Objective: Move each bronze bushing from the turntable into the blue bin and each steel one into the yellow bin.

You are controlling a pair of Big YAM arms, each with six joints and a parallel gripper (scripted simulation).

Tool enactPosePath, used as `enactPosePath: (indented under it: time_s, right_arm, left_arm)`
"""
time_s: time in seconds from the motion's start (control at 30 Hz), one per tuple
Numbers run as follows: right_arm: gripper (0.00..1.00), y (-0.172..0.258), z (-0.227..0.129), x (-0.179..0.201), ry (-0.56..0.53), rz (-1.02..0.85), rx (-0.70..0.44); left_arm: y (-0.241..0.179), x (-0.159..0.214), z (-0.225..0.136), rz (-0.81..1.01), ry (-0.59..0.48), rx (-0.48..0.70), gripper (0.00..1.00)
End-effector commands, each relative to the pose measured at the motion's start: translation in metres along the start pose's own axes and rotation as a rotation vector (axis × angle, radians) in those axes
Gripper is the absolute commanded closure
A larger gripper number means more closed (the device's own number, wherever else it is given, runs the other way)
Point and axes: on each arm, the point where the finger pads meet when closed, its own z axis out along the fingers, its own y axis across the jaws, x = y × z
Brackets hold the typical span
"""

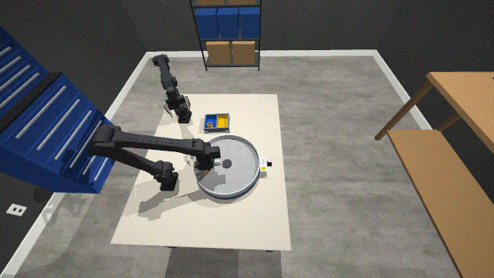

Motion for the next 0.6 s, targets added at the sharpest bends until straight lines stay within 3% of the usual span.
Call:
enactPosePath:
  time_s: [0.0,0.33,0.57]
  right_arm:
    - [0.86,-0.013,-0.008,-0.007,-0.008,-0.017,0.042]
    - [0.97,-0.010,-0.007,-0.003,-0.006,-0.009,0.032]
    - [1.00,-0.015,-0.061,-0.004,-0.013,-0.011,0.062]
  left_arm:
    - [0.002,-0.021,-0.005,-0.005,-0.047,-0.006,0.00]
    - [0.002,-0.021,-0.005,-0.005,-0.047,-0.006,0.00]
    - [0.002,-0.021,-0.005,-0.005,-0.047,-0.006,0.00]
